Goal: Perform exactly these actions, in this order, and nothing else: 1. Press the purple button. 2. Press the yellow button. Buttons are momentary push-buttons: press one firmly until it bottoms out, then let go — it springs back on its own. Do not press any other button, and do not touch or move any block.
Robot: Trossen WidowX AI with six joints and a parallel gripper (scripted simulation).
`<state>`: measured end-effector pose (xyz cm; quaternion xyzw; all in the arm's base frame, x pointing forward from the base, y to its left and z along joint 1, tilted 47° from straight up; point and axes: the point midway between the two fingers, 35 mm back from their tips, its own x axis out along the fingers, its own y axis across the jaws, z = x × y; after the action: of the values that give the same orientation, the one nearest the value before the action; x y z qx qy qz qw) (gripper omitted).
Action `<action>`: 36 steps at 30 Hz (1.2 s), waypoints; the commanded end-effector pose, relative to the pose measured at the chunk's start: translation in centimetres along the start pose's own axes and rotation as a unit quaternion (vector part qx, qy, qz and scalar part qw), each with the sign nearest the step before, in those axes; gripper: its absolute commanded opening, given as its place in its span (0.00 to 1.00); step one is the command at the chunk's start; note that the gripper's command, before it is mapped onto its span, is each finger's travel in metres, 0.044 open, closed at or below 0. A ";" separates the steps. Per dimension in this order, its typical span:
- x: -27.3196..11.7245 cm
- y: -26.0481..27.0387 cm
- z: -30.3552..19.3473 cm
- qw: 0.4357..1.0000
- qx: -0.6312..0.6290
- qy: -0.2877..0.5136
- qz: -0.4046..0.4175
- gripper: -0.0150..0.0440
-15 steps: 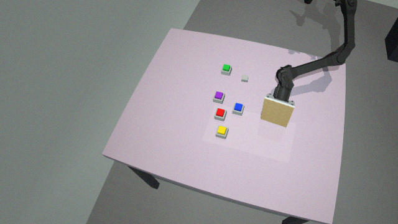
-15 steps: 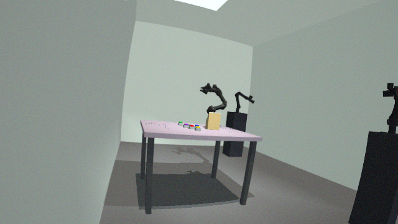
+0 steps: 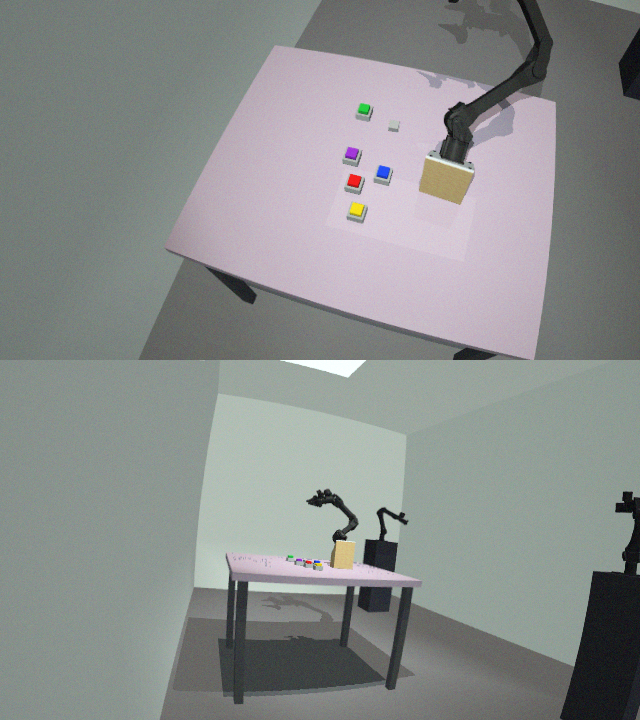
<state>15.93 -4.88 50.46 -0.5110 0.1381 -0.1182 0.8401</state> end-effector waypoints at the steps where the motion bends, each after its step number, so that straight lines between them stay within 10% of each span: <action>1: 5.6 4.4 0.9 0.996 0.035 0.052 0.070 0.93; 18: 19.1 26.6 -1.2 0.913 0.115 0.325 0.220 0.93; 36: 16.9 47.0 -12.8 0.789 0.058 0.597 0.133 0.93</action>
<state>31.40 0.27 3.26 -0.2598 0.6657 -0.2594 0.6497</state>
